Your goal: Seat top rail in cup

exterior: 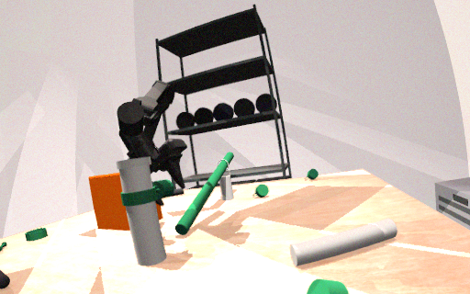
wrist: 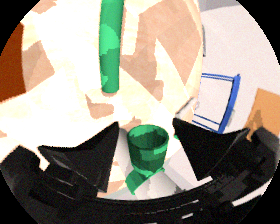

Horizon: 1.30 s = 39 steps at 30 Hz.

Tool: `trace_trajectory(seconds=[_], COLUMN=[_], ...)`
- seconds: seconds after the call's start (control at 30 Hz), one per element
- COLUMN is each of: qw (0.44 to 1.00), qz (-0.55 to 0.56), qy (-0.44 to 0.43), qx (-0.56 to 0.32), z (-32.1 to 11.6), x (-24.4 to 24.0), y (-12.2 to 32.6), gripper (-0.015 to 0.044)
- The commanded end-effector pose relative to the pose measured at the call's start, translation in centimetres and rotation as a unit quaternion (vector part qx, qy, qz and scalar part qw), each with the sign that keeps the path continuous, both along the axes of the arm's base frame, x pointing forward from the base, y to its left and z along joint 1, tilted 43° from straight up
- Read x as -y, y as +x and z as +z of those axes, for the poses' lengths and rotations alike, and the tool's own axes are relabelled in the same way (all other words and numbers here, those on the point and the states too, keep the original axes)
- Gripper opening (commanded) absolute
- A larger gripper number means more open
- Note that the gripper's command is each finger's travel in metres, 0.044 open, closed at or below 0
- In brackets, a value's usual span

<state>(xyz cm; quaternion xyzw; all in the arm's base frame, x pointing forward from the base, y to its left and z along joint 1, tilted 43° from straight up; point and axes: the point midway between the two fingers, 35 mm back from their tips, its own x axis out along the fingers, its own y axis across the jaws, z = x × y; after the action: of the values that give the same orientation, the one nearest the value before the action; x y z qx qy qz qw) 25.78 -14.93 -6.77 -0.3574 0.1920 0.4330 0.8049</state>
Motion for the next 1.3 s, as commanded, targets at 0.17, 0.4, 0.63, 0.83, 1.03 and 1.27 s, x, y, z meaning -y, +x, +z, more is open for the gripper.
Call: trace_trajectory(seconds=[0.17, 0.4, 0.63, 0.83, 1.03, 1.27], qw=[1.000, 1.000, 0.950, 0.816, 0.705, 0.705], qz=[0.002, -0.004, -0.193, -0.355, -0.435, -0.435], qy=[0.000, 0.004, 0.174, 0.320, 0.392, 0.392], qx=[0.002, -0.003, -0.175, -0.325, -0.400, -0.400], z=[3.4, 4.6, 10.5, 16.1, 19.3, 19.3], x=[-0.1, -0.1, -0.5, -1.8, -3.0, -3.0], y=[-0.1, -0.2, -0.5, -1.6, -2.5, -2.5], gripper=[0.0440, 0.0440, 0.0440, 0.0440, 0.0440, 0.0440])
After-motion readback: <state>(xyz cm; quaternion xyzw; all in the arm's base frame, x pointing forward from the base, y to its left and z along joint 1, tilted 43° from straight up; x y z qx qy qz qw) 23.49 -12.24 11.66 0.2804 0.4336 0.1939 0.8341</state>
